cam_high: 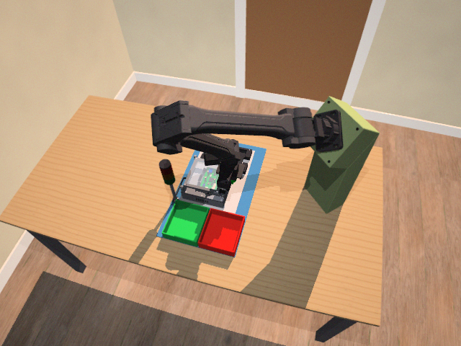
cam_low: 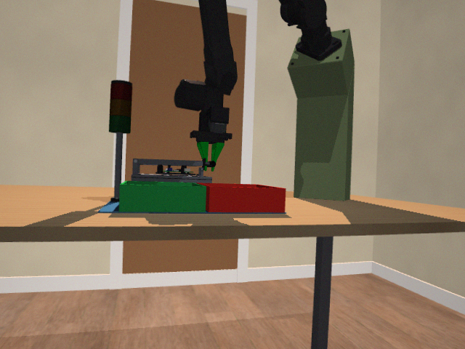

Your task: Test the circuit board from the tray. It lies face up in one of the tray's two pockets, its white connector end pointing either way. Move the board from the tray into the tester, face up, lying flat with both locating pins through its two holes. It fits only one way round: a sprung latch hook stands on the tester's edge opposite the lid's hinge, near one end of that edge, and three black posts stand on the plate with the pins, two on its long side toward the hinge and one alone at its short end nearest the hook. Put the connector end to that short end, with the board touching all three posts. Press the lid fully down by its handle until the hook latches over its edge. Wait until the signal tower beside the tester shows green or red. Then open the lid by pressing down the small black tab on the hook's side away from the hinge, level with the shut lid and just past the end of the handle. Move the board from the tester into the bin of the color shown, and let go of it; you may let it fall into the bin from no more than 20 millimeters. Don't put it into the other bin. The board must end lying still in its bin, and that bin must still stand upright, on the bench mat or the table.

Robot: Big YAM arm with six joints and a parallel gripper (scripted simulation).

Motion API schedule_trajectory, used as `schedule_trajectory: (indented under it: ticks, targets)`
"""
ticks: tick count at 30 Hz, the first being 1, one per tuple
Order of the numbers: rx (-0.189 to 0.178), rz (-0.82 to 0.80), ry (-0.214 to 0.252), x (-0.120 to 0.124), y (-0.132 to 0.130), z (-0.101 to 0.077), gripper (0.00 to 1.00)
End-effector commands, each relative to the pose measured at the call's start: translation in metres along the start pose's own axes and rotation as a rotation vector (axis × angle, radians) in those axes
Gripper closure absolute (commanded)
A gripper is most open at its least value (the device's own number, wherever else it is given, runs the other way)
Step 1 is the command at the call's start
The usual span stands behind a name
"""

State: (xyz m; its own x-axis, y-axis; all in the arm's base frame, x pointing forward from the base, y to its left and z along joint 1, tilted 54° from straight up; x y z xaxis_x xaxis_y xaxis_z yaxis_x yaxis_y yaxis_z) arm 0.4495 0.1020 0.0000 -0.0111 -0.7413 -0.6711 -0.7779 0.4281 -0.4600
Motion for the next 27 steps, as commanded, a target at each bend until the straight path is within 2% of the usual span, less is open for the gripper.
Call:
schedule_trajectory:
  ticks: [1, 27]
  targets:
    - [-0.019, 0.002, -0.002, -0.0014, 0.0049, 0.0174, 1.0]
    - [-0.019, 0.003, -0.002, -0.0014, 0.005, 0.0203, 1.0]
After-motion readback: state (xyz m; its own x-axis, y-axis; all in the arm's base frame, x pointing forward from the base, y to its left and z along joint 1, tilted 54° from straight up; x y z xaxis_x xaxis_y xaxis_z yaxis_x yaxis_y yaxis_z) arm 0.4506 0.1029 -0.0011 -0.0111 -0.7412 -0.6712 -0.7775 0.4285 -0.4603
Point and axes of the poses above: the point where the finger pads meet when closed, its own z axis out along the fingers, its own y axis across the jaws, x = y × z, the point moved 4 cm from there along -z, back along the fingers, and after that the axes turned 11 degrees about z, right-handed, at the moved point
